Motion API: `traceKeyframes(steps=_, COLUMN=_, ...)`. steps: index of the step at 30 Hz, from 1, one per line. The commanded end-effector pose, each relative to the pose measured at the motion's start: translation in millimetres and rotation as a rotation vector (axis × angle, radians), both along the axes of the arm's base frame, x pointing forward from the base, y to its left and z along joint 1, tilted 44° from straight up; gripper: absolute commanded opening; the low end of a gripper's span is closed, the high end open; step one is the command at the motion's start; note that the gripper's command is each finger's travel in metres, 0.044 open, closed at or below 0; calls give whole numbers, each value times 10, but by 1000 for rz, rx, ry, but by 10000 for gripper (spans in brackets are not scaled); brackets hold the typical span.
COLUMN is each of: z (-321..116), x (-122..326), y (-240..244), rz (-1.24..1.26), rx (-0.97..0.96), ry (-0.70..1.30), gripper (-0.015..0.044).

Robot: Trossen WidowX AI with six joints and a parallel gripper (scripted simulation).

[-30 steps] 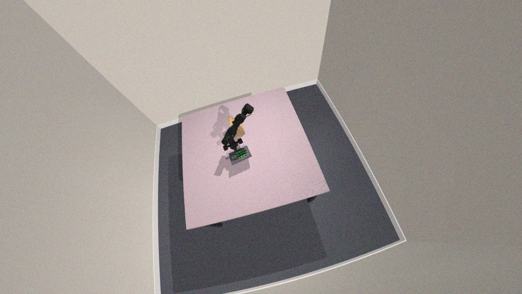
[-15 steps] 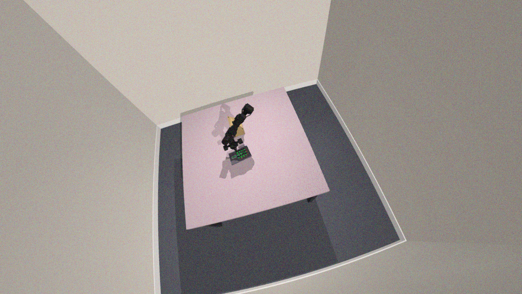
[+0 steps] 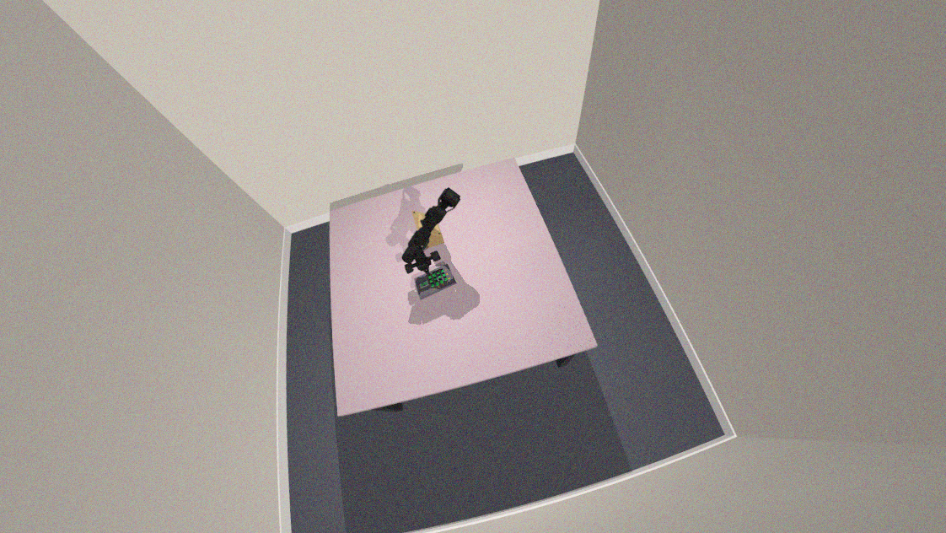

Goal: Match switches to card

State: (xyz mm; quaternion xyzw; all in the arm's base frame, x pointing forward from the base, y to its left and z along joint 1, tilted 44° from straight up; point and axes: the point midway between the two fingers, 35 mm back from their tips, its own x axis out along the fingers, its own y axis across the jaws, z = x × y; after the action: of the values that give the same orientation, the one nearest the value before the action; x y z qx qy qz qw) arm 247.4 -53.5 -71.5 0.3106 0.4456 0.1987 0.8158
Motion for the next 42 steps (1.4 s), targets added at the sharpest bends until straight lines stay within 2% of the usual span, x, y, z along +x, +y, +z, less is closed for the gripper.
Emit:
traceKeyframes(steps=1, z=-1, x=3, y=12, rz=-1, rx=6, ry=0, gripper=0)
traceKeyframes(steps=32, z=-17, x=15, y=12, rz=0, rx=0, ry=0, gripper=0)
traceKeyframes(steps=38, z=317, x=-257, y=-338, rz=14, rx=-1, ry=21, gripper=0)
traceKeyframes(steps=42, z=373, x=-298, y=-373, rz=16, rx=2, ry=21, gripper=0)
